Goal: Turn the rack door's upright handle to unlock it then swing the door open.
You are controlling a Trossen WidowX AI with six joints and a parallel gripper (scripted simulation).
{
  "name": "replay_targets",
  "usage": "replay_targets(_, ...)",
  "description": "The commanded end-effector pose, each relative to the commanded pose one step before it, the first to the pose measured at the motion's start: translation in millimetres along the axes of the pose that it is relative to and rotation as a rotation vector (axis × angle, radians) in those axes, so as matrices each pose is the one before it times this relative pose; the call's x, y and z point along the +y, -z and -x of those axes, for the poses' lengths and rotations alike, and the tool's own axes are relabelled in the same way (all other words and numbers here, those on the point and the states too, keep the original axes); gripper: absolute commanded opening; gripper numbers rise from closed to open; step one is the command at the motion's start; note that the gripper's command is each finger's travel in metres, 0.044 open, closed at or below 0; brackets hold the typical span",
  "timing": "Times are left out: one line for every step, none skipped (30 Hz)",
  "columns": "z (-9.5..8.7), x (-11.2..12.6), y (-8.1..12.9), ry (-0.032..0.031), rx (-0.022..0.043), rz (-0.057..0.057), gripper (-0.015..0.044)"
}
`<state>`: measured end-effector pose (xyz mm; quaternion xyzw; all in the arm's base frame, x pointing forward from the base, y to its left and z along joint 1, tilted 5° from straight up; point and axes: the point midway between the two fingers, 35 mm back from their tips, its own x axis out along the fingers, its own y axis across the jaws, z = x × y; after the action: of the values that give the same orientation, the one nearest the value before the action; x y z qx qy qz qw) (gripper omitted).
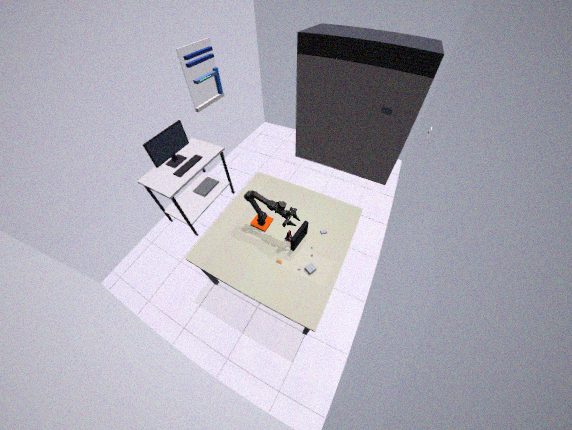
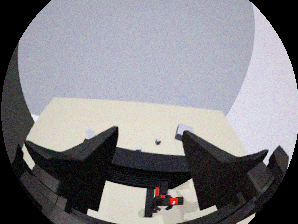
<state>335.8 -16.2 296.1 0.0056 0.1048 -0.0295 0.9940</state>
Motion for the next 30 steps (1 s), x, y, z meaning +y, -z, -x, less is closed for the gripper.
replay_targets(-7.93, -3.33, 3.07, 0.00405, 0.07881, 0.0057, 0.0293)
replay_targets(-1.80, -0.95, 1.23, 0.00180, 0.02202, 0.0012, 0.0293)
replay_targets(-1.75, -0.96, 1.23, 0.00173, 0.02203, 0.0011, 0.0293)
replay_targets(-1.69, -0.96, 1.22, 0.00166, 0.02204, 0.0010, 0.0293)
replay_targets(-1.64, -0.97, 1.22, 0.00159, 0.02204, 0.0009, 0.0293)
replay_targets(-1.59, -0.97, 1.22, 0.00151, 0.02204, 0.0008, 0.0293)
replay_targets(-1.54, -0.98, 1.22, 0.00144, 0.02205, 0.0007, 0.0293)
replay_targets(-1.49, -0.98, 1.21, 0.00136, 0.02205, 0.0006, 0.0293)
replay_targets(-1.44, -0.98, 1.21, 0.00128, 0.02206, 0.0005, 0.0293)
replay_targets(-1.39, -0.98, 1.21, 0.00120, 0.02206, 0.0004, 0.0293)
replay_targets(-1.34, -0.98, 1.22, 0.00112, 0.02206, 0.0003, 0.0293)
replay_targets(-1.29, -0.98, 1.22, 0.00103, 0.02206, 0.0002, 0.0293)
replay_targets(-1.24, -0.99, 1.22, 0.00095, 0.02207, 0.0001, 0.0293)
replay_targets(-1.19, -0.99, 1.23, 0.00086, 0.02207, 0.0000, 0.0293)
replay_targets(-1.14, -0.98, 1.23, 0.00078, 0.02207, -0.0001, 0.0293)
replay_targets(-1.09, -0.98, 1.23, 0.00069, 0.02206, -0.0002, 0.0293)
replay_targets(-1.04, -0.98, 1.24, 0.00059, 0.02206, -0.0003, 0.0293)
replay_targets(-1.00, -0.98, 1.25, 0.00050, 0.02206, -0.0004, 0.0293)
replay_targets(-0.95, -0.98, 1.26, 0.00041, 0.02206, -0.0005, 0.0293)
replay_targets(-0.90, -0.98, 1.26, 0.00031, 0.02206, -0.0006, 0.0293)
replay_targets(-0.86, -0.97, 1.27, 0.00022, 0.02206, -0.0007, 0.0293)
replay_targets(-0.81, -0.97, 1.28, 0.00012, 0.02205, -0.0007, 0.0293)
replay_targets(-0.77, -0.97, 1.29, 0.00002, 0.02205, -0.0008, 0.0293)
replay_targets(-0.72, -0.96, 1.30, -0.00008, 0.02204, -0.0009, 0.0293)
replay_targets(-0.68, -0.96, 1.31, -0.00018, 0.02204, -0.0010, 0.0293)
replay_targets(-0.62, -0.97, 1.26, -0.00018, 0.02127, -0.0012, 0.0293)
replay_targets(-0.58, -0.97, 1.27, -0.00028, 0.02126, -0.0013, 0.0293)
replay_targets(-0.54, -0.96, 1.28, -0.00038, 0.02125, -0.0014, 0.0293)
replay_targets(-0.50, -0.95, 1.29, -0.00048, 0.02125, -0.0015, 0.0293)
replay_targets(-0.46, -0.92, 1.32, -0.00062, 0.02128, -0.0014, 0.0293)
